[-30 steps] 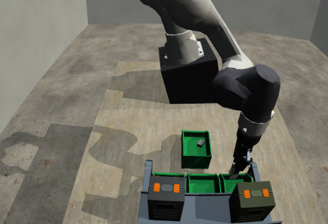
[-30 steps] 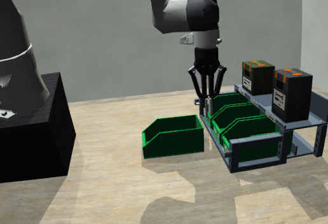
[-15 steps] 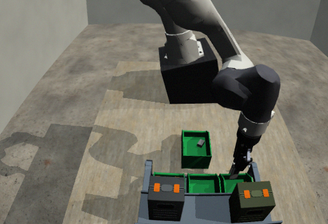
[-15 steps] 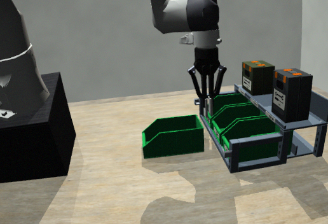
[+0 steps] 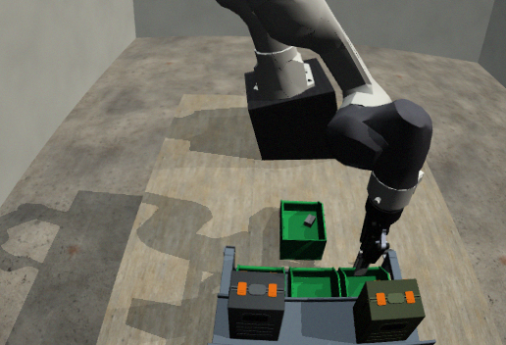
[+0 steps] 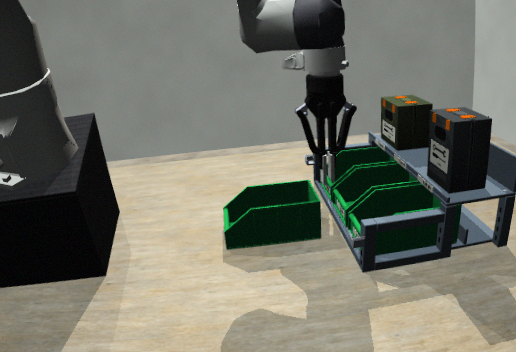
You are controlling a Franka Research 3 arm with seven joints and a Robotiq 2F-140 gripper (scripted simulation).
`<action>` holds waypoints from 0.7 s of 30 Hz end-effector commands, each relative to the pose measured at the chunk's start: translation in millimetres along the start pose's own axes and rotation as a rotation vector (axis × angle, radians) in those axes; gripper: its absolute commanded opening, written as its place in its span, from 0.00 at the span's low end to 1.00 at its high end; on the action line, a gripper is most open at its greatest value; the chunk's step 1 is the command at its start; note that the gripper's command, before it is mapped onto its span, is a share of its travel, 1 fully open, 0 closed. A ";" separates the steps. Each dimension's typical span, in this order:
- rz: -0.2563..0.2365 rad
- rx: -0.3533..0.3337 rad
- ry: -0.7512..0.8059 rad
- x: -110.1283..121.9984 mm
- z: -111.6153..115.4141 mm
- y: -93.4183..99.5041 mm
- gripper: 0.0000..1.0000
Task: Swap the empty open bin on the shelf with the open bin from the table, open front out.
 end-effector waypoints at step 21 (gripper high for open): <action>0.002 0.002 -0.003 0.2 -0.7 9.2 0.00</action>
Point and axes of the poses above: the point where the finger pads meet when closed, its own y axis back along the fingers, its own x axis across the jaws, z = x × y, the point moved 9 cm from there along y, back along the fingers, and after that the axes turned 15 degrees about -y, right-handed, at the moved point
